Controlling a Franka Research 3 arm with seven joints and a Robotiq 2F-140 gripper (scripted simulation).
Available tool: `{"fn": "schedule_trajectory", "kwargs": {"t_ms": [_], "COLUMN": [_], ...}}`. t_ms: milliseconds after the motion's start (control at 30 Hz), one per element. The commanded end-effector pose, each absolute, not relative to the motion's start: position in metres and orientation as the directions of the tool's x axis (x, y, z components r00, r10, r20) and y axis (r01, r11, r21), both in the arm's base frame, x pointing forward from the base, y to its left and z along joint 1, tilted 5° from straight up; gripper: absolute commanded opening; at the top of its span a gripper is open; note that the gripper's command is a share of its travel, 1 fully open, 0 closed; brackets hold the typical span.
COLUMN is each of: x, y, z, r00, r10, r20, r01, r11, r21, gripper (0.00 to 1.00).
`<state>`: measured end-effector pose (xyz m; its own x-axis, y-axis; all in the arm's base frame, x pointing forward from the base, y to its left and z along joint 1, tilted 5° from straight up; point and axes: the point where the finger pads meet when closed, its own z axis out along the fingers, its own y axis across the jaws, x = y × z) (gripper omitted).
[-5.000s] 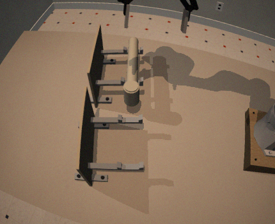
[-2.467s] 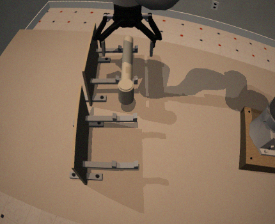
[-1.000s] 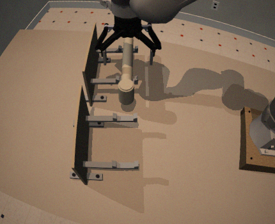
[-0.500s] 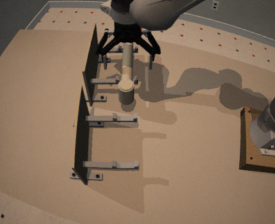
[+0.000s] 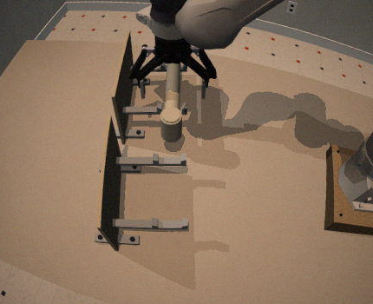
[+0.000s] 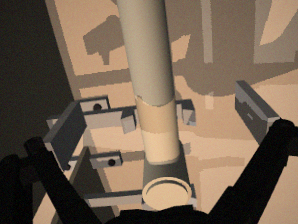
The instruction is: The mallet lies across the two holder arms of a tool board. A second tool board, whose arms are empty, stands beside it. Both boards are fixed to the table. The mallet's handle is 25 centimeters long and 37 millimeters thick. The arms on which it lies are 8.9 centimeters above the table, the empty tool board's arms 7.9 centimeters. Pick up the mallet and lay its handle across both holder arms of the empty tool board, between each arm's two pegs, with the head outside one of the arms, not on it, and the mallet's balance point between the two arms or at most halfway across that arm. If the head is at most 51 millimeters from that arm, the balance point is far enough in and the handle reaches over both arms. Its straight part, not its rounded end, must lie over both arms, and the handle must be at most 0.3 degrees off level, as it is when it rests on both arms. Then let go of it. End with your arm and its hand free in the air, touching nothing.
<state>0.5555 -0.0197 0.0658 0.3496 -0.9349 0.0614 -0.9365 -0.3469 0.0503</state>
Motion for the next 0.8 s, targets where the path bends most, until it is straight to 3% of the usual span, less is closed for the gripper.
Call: {"fn": "schedule_trajectory", "kwargs": {"t_ms": [0, 767], "x": [0.558, 0.558], "y": [-0.022, -0.023], "z": [0.062, 0.049], "r00": [0.345, 0.345], "r10": [-0.936, -0.936], "r20": [0.067, 0.067], "r01": [-0.939, -0.939], "r11": [-0.342, -0.342], "r21": [0.043, 0.043], "gripper": [1.0, 1.0]}}
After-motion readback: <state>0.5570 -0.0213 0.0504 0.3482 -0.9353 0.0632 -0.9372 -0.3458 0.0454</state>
